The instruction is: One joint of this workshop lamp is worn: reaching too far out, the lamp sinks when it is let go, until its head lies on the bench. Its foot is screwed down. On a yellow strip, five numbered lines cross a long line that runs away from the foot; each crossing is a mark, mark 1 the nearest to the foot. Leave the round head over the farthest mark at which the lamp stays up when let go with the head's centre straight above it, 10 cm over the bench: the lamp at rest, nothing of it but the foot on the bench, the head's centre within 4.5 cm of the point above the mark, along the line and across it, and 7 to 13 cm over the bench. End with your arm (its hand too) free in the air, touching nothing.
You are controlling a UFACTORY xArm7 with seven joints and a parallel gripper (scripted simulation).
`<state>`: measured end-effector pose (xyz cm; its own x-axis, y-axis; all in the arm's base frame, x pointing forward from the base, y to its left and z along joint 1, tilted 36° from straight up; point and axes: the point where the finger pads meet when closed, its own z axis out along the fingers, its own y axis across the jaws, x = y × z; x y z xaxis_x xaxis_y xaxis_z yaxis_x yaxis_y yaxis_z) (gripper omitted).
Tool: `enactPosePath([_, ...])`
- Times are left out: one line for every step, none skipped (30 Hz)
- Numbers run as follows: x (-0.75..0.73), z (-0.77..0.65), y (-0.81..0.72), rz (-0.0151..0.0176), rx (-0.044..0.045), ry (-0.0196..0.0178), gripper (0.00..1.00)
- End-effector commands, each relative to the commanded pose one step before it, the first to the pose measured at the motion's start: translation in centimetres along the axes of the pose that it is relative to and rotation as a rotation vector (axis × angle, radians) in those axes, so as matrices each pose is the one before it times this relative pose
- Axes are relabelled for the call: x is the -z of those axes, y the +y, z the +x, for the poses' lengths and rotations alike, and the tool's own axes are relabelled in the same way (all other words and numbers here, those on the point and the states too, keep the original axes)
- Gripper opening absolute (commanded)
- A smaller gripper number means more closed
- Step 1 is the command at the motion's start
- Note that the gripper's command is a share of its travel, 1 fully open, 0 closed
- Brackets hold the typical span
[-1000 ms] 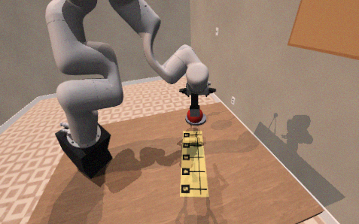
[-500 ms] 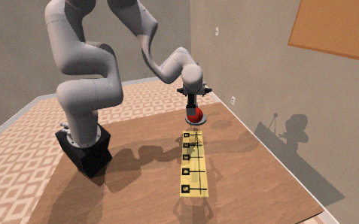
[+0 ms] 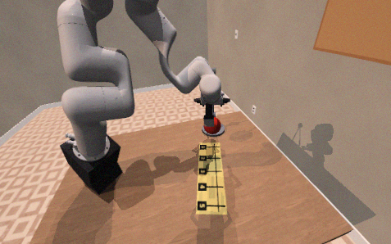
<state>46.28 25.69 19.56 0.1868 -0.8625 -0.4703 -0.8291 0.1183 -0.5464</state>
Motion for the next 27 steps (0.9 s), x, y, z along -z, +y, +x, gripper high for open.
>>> enactPosePath([-1.193, -0.167, -0.052, 0.00167, 0.00176, -0.00190, 1.00])
enactPosePath([-0.232, -0.007, 0.015, 0.00009, -0.00014, -0.00001, 1.00])
enactPosePath([-0.232, -0.007, 0.015, 0.00009, -0.00014, -0.00001, 1.00])
enactPosePath([-0.232, -0.007, 0.015, 0.00009, -0.00014, -0.00001, 1.00])
enactPosePath([-0.232, -0.007, 0.015, 0.00009, -0.00014, -0.00001, 1.00])
enactPosePath([-0.232, -0.007, 0.015, 0.00009, -0.00014, -0.00001, 1.00])
enactPosePath([-0.232, -0.007, 0.015, 0.00009, -0.00014, -0.00001, 1.00])
enactPosePath([-0.232, -0.007, 0.015, 0.00009, -0.00014, -0.00001, 1.00])
enactPosePath([-0.232, -0.007, 0.015, 0.00009, -0.00014, -0.00001, 1.00])
enactPosePath([0.000, 0.000, 0.000, 0.00000, 0.00000, 0.00000, 1.00])
enactPosePath([0.000, 0.000, 0.000, 0.00000, 0.00000, 0.00000, 1.00])
enactPosePath([-0.236, -0.004, 0.010, 0.00003, -0.00008, 0.00000, 1.00])
enactPosePath([-0.236, -0.004, 0.010, 0.00003, -0.00008, 0.00000, 1.00])
enactPosePath([-0.236, -0.004, 0.010, 0.00003, -0.00008, 0.00000, 1.00])
enactPosePath([-0.236, -0.004, 0.010, 0.00003, -0.00008, 0.00000, 1.00])
enactPosePath([-0.236, -0.004, 0.010, 0.00003, -0.00008, 0.00000, 1.00])
enactPosePath([-0.236, -0.004, 0.010, 0.00003, -0.00008, 0.00000, 1.00])
enactPosePath([-0.236, -0.004, 0.010, 0.00003, -0.00008, 0.00000, 1.00])
enactPosePath([-0.236, -0.004, 0.010, 0.00003, -0.00008, 0.00000, 1.00])
enactPosePath([-0.236, -0.004, 0.010, 0.00003, -0.00008, 0.00000, 1.00])
enactPosePath([-0.236, -0.004, 0.010, 0.00003, -0.00008, 0.00000, 1.00])
enactPosePath([-0.236, -0.004, 0.010, 0.00003, -0.00008, 0.00000, 1.00])
enactPosePath([-0.236, -0.004, 0.010, 0.00003, -0.00008, 0.00000, 1.00])
enactPosePath([-0.236, -0.004, 0.010, 0.00003, -0.00008, 0.00000, 1.00])
enactPosePath([-0.236, -0.004, 0.010, 0.00003, -0.00008, 0.00000, 1.00])
enactPosePath([-0.236, -0.004, 0.010, 0.00003, -0.00008, 0.00000, 1.00])
enactPosePath([0.000, 0.000, 0.000, 0.00000, 0.00000, 0.00000, 1.00])
